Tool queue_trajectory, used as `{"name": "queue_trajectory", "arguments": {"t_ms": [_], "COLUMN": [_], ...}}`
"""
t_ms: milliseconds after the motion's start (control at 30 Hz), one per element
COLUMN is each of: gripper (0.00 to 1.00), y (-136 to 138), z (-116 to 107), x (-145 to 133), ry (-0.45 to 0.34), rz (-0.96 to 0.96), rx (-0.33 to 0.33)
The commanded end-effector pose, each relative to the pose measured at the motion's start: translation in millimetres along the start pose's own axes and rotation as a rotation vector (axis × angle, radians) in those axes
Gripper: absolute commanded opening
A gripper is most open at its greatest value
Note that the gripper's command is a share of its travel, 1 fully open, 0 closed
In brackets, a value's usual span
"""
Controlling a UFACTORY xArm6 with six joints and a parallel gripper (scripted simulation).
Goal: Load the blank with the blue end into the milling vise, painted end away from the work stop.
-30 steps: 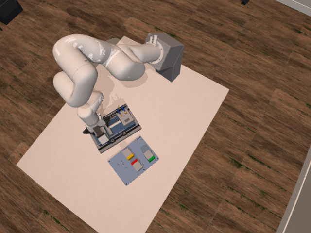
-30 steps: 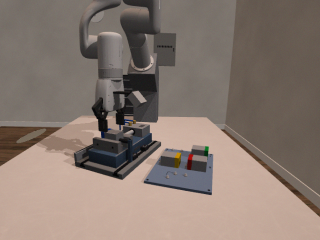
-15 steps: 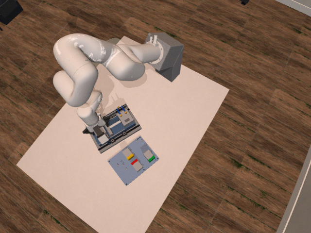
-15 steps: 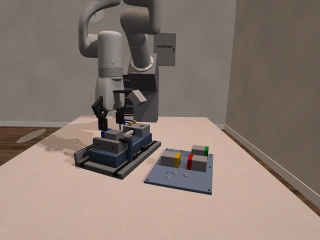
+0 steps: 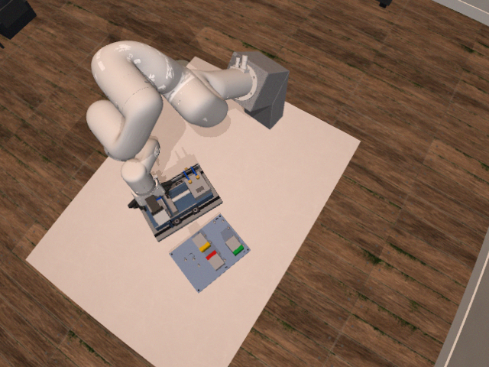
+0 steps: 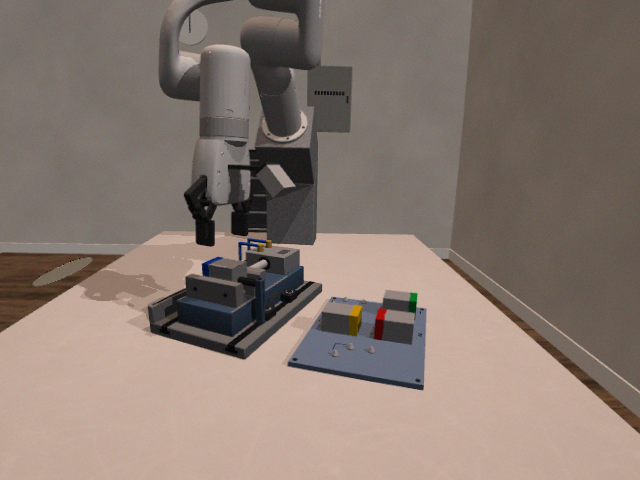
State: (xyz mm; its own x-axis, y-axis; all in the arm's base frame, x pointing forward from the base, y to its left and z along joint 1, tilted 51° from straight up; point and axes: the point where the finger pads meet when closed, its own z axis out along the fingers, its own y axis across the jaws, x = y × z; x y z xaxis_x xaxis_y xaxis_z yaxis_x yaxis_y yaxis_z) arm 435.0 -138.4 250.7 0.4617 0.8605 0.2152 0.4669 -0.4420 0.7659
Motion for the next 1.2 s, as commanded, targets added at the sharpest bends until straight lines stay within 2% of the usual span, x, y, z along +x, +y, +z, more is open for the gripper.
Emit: {"name": "queue_trajectory", "arguments": {"t_ms": [0, 33, 267, 300, 600, 833, 867, 1167], "gripper": [1.0, 1.0, 1.0, 1.0, 1.0, 1.0, 1.0, 1.0], "y": [1.8, 2.1, 2.1, 2.3, 3.8, 3.8, 2.0, 4.8], "z": [-30.6, -36.5, -36.5, -38.1, -75.8, -75.8, -73.0, -67.0], "x": [-0.6, -0.7, -0.7, -0.4, -1.7, -1.7, -0.1, -2.2], "ry": [0.021, 0.022, 0.022, -0.021, 0.022, 0.022, -0.042, 0.022], "rz": [0.0, 0.0, 0.0, 0.001, 0.0, 0.0, 0.008, 0.0], "rx": [0.037, 0.038, 0.038, -0.045, 0.038, 0.038, -0.039, 0.037]}}
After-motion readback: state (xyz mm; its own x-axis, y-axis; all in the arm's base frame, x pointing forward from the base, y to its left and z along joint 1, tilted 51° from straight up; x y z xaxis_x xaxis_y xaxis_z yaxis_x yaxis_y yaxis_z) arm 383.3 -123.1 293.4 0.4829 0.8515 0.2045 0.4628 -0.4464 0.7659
